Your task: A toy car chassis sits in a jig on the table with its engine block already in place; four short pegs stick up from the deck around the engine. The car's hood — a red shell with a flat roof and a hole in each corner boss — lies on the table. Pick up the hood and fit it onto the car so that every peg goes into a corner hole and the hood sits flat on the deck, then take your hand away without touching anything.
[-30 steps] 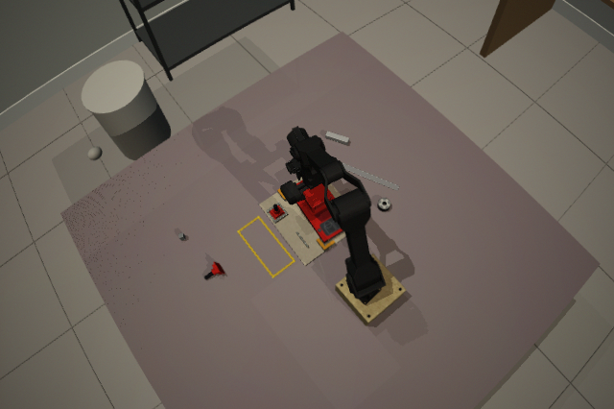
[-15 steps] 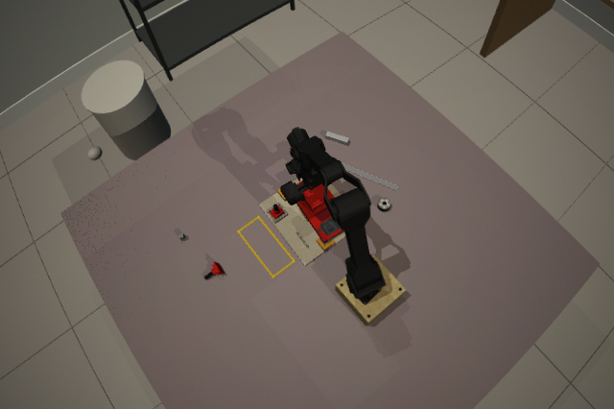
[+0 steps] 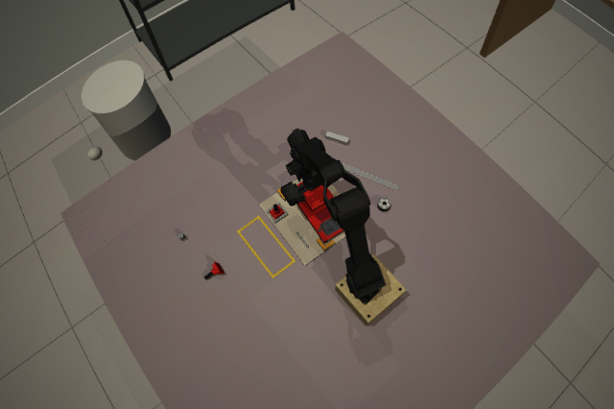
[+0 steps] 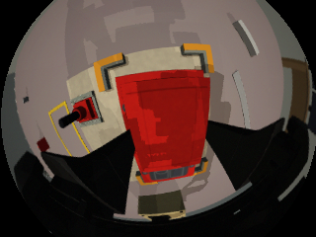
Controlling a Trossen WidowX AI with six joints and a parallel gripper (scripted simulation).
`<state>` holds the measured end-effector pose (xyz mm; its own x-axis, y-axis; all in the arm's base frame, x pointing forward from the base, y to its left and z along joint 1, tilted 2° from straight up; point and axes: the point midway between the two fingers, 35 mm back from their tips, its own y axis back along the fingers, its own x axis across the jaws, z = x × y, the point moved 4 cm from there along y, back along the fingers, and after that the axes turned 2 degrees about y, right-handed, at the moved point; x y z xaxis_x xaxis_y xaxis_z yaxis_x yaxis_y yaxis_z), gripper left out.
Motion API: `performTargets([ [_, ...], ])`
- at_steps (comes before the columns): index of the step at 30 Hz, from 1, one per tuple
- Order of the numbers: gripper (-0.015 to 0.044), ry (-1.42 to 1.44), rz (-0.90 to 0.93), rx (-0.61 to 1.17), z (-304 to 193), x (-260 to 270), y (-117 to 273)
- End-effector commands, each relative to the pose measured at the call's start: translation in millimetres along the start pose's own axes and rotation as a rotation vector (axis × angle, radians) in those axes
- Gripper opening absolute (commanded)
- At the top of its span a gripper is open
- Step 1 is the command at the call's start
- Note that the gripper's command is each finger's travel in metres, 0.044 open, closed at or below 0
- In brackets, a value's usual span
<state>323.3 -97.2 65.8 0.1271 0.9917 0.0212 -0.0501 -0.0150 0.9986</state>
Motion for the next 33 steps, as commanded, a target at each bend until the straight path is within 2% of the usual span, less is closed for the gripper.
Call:
performTargets([
  [1, 0.0, 0.004, 0.001, -0.004, 0.8, 0.2, -2.3],
  [33, 0.0, 0.002, 0.003, -0.004, -0.4, -0.4, 3.8],
])
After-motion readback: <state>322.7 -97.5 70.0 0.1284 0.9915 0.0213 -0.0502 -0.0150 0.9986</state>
